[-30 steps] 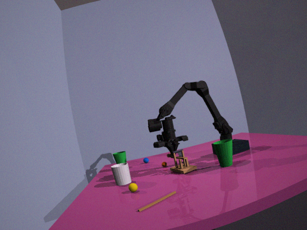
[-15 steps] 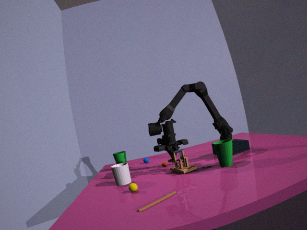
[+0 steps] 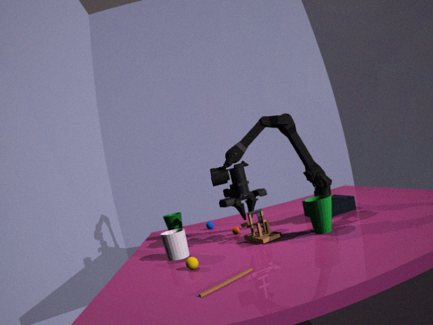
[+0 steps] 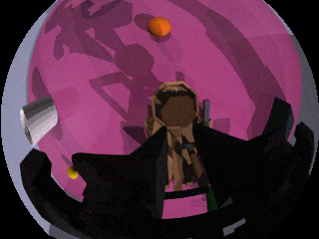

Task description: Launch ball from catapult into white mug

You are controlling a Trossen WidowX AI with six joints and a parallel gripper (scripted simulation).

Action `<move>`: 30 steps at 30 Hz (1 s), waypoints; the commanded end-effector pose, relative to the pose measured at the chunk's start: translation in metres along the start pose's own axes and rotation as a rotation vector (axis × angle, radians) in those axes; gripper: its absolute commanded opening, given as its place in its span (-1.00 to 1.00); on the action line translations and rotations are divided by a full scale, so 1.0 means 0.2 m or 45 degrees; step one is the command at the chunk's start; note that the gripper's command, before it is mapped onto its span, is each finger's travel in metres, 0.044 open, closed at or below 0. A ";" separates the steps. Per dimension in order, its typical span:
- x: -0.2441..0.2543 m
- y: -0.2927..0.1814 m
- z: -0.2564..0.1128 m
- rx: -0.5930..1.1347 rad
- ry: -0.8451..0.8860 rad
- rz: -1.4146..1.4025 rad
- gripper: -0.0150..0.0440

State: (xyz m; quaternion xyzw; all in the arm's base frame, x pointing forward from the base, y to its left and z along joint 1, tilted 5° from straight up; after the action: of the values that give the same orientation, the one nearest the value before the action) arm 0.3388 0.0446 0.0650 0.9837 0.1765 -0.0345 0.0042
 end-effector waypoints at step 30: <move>0.00 -0.07 -0.42 -0.006 0.005 -0.594 1.00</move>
State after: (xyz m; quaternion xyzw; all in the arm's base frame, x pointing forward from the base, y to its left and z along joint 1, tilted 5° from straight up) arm 0.3416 0.0565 0.1527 0.9350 0.3535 -0.0275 0.0017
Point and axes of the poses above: the point midway between the two fingers, 35 mm back from their tips, its own z axis out along the fingers, its own x axis across the jaws, y = z × x, the point moved 4 cm from there along -z, back along the fingers, and after that the axes turned 6 degrees about z, right-handed, at the moved point
